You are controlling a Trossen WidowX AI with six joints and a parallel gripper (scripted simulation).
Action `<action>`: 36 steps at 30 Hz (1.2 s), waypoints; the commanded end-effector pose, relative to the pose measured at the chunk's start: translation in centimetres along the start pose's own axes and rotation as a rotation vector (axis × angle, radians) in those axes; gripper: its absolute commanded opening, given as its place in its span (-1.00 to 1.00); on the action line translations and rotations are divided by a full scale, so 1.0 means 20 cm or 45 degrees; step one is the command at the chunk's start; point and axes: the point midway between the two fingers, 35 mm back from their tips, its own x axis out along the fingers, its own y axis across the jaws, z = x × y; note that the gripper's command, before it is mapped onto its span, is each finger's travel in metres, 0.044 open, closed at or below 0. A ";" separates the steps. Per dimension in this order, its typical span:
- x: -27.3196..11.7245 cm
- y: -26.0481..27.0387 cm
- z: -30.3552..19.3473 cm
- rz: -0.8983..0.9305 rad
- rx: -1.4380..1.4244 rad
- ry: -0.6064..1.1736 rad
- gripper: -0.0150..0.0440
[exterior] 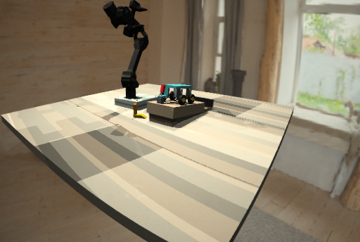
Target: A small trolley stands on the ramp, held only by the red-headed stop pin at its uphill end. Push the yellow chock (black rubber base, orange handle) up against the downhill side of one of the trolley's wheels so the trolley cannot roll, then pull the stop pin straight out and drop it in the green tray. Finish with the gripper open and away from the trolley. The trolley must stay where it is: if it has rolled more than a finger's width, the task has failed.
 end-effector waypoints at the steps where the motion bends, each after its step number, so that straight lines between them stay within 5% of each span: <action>1: 0.00 0.00 0.00 -0.003 -0.006 0.000 0.78; 8: 0.06 -0.17 0.03 -0.153 -0.293 0.038 0.15; 22: 0.16 -0.59 0.08 -0.452 -1.021 0.329 0.15; 36: 0.21 -0.99 0.04 -0.549 -1.762 0.914 0.15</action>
